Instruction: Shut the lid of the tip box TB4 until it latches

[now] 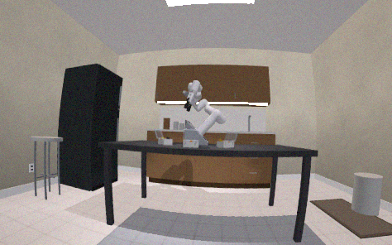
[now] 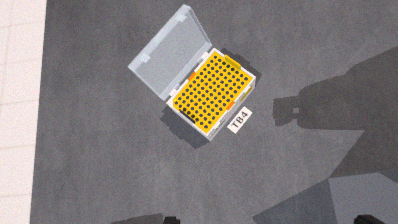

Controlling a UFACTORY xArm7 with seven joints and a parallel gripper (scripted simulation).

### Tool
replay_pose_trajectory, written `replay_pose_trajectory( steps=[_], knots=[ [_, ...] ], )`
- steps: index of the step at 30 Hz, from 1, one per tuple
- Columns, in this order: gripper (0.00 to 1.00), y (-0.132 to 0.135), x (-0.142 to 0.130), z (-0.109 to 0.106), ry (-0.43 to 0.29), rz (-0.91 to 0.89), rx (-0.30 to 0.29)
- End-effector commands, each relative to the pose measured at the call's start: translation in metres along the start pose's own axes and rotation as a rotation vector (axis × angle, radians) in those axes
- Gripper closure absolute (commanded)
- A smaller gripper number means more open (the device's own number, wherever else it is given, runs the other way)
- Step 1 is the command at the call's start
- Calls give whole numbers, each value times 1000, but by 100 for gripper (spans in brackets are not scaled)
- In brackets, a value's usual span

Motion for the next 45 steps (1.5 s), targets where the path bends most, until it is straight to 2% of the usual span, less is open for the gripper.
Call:
replay_pose_trajectory(
  steps=[1,8,10,12,17,19,21,26,36,45],
  knots=[
    [0,-2,7,10,5,0,-31],
    [0,4,20,36,6,0,-46],
    [0,4,20,38,6,0,-46],
    [0,2,24,47,7,-8,-95],
    [0,9,32,70,8,-8,-95],
    [0,9,32,70,8,-8,-95],
    [0,7,34,79,8,-22,-143],
    [0,15,40,103,8,-22,-144],
    [0,15,40,103,8,-22,-144],
    [0,23,29,146,8,-22,-144]
  ],
)
Point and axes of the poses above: the point where the finger pads meet when closed, its own z axis out along the fingers, its own y axis across the jaws, x = y × z, the point moved 10 cm from there along -z, back along the fingers, and after that the axes turned 5 degrees about z, right-handed, at the moved point
